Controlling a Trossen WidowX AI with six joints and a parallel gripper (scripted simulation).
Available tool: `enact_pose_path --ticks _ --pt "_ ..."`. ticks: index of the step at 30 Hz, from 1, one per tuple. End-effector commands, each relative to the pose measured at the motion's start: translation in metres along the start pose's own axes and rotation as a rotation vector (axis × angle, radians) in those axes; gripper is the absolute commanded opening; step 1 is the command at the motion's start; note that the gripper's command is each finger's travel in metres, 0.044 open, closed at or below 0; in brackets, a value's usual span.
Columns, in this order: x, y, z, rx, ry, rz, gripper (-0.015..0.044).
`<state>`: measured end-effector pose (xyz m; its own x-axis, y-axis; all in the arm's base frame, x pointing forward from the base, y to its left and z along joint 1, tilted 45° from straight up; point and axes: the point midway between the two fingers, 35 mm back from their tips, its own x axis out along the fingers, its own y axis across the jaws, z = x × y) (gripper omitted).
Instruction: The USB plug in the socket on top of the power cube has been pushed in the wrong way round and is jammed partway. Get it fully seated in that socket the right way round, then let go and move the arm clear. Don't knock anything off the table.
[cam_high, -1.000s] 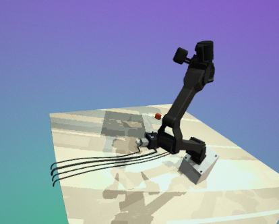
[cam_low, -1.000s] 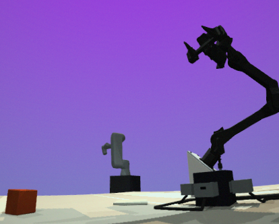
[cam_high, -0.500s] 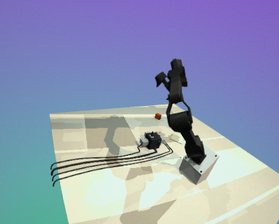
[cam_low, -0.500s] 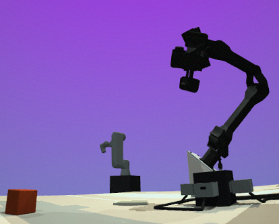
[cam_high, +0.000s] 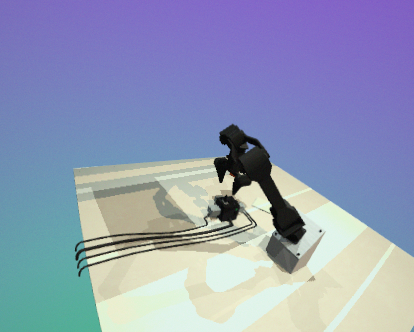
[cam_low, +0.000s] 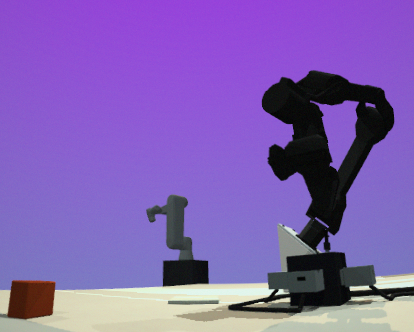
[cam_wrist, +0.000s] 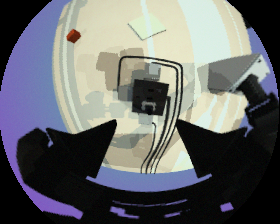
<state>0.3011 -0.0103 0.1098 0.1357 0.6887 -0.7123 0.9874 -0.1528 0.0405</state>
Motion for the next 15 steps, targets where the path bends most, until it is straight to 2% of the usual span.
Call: enact_pose_path --ticks 1,15 --pt "0.0047 -0.0053 0.0010 0.025 -0.002 -0.030 0.0440" --pt "0.0074 -0.0056 0.0009 0.025 -0.002 -0.030 0.0440"
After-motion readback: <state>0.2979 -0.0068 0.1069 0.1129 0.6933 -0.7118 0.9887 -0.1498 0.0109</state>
